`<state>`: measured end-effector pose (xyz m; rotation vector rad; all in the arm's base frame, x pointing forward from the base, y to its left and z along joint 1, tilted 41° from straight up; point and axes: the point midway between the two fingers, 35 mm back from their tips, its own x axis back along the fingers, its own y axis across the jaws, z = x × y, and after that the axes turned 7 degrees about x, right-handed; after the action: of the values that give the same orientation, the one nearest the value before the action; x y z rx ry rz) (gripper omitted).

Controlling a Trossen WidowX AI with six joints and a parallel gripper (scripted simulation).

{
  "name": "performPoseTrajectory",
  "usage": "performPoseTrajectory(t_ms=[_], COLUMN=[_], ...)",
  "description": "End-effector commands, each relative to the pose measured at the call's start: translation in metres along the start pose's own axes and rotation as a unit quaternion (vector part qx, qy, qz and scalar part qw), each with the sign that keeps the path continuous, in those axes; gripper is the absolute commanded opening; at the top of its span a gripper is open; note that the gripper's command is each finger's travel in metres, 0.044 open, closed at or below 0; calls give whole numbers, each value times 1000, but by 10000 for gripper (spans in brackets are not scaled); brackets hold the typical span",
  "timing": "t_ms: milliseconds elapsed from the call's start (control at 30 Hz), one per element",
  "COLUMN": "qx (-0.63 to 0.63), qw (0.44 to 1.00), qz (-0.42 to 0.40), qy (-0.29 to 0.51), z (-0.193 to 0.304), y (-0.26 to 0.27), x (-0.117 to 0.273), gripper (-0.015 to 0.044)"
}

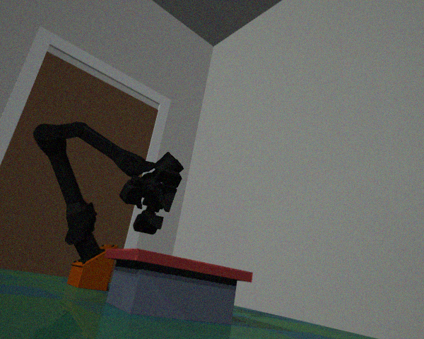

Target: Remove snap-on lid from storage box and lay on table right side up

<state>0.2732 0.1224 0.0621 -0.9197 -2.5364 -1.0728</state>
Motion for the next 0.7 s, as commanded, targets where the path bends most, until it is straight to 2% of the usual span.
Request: performPoseTrajectory(t_ms=[0,667], qx=[11,11], qw=[1000,1000], qz=[8,10], qy=[-3,-2], z=[3,4], y=[-34,-46], x=[-25,-48], gripper=[235,235])
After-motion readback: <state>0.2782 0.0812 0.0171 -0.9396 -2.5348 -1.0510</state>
